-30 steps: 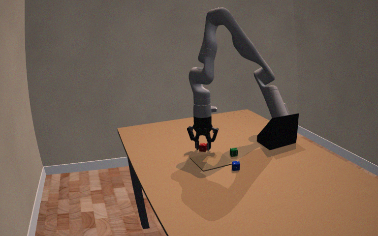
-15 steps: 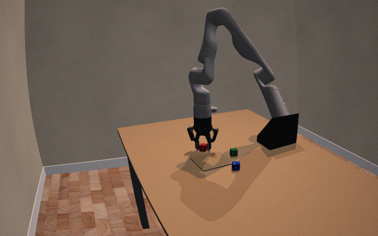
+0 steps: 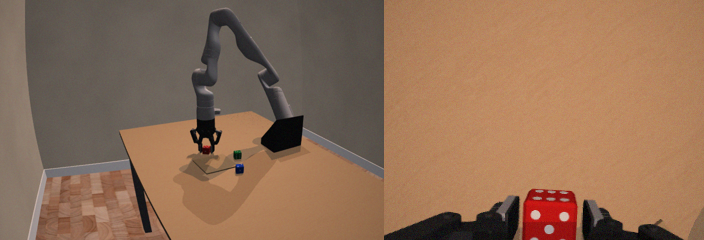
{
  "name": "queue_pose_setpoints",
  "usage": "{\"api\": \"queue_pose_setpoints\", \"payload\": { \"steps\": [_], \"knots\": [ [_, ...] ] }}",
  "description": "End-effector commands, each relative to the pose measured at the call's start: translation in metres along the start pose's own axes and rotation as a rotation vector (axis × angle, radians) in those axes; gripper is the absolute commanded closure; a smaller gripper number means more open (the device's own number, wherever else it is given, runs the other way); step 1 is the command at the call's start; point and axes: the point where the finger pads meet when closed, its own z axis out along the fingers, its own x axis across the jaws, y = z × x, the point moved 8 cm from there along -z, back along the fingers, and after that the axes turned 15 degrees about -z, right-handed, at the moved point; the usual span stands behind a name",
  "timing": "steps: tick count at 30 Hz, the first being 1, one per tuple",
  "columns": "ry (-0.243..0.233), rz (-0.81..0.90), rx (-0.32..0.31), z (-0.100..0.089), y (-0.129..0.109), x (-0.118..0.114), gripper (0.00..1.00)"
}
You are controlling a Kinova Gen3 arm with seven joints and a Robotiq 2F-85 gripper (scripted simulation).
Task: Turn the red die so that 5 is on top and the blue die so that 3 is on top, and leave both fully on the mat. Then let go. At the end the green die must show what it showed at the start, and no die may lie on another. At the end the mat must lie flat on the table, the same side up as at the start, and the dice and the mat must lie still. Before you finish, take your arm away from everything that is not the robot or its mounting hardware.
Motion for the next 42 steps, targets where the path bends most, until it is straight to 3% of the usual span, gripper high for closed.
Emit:
{"api": "queue_pose_setpoints", "payload": {
  "steps": [1, 6, 7, 42],
  "knots": [
    [-0.001, 0.0, -0.001, -0.0006, 0.0003, -0.0002, 0.54],
    [-0.001, 0.0, -0.001, -0.0006, 0.0003, -0.0002, 0.54],
    [-0.001, 0.0, -0.001, -0.0006, 0.0003, -0.0002, 0.74],
    [-0.001, 0.0, -0.001, -0.0009, 0.0003, -0.0002, 0.74]
  ]
}}
